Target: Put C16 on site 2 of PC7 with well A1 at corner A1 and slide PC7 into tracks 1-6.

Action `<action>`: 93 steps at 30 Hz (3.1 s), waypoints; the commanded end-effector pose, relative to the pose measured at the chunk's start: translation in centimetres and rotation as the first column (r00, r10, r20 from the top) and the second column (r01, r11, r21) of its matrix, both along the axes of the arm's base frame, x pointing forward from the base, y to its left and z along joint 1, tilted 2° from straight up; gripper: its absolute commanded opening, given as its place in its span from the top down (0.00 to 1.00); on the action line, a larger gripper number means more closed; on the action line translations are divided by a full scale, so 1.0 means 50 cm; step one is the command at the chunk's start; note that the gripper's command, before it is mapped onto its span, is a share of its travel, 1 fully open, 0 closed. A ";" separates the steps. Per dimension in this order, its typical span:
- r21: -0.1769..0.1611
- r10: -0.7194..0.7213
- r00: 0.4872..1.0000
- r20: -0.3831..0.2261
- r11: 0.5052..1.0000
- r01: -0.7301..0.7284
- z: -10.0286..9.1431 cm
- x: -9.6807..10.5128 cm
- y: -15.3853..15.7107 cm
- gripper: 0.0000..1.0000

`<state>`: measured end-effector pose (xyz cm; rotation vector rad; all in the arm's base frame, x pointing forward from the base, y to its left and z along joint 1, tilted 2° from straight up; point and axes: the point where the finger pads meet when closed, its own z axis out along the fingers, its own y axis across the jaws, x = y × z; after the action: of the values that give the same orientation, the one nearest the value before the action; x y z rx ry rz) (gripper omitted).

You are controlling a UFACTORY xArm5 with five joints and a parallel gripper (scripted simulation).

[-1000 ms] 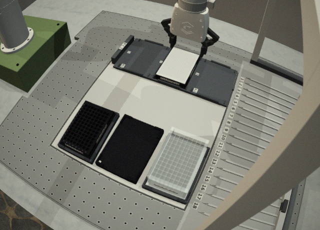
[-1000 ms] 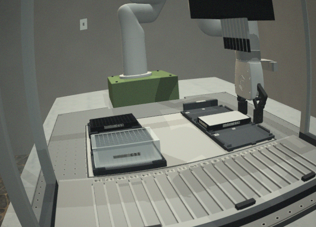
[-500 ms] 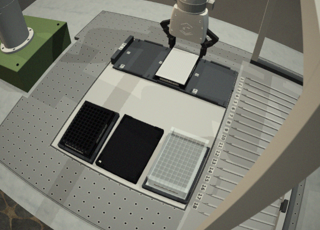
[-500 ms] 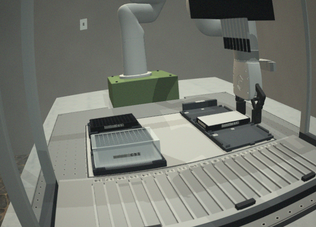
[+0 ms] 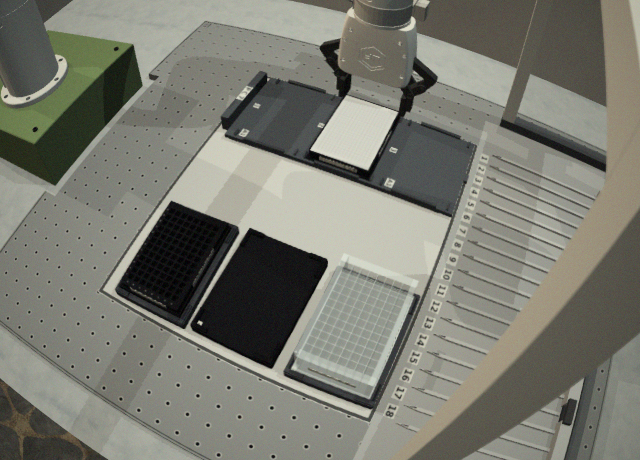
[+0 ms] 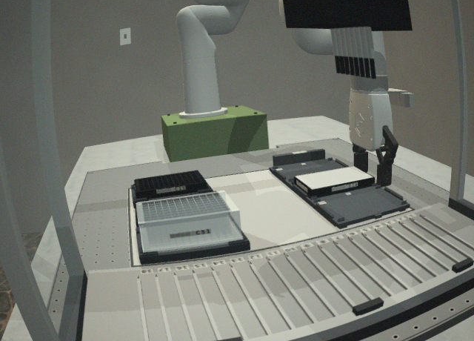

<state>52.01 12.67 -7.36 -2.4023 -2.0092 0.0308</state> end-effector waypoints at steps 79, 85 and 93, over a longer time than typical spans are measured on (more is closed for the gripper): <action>0.000 0.000 1.000 0.005 1.000 0.000 0.090 0.013 0.043 0.00; 0.000 0.000 1.000 0.005 1.000 0.000 0.110 0.013 0.042 0.00; 0.000 0.000 1.000 0.005 1.000 0.000 0.137 0.014 0.042 0.00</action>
<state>52.55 14.74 -1.14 -2.4031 -2.0095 0.0309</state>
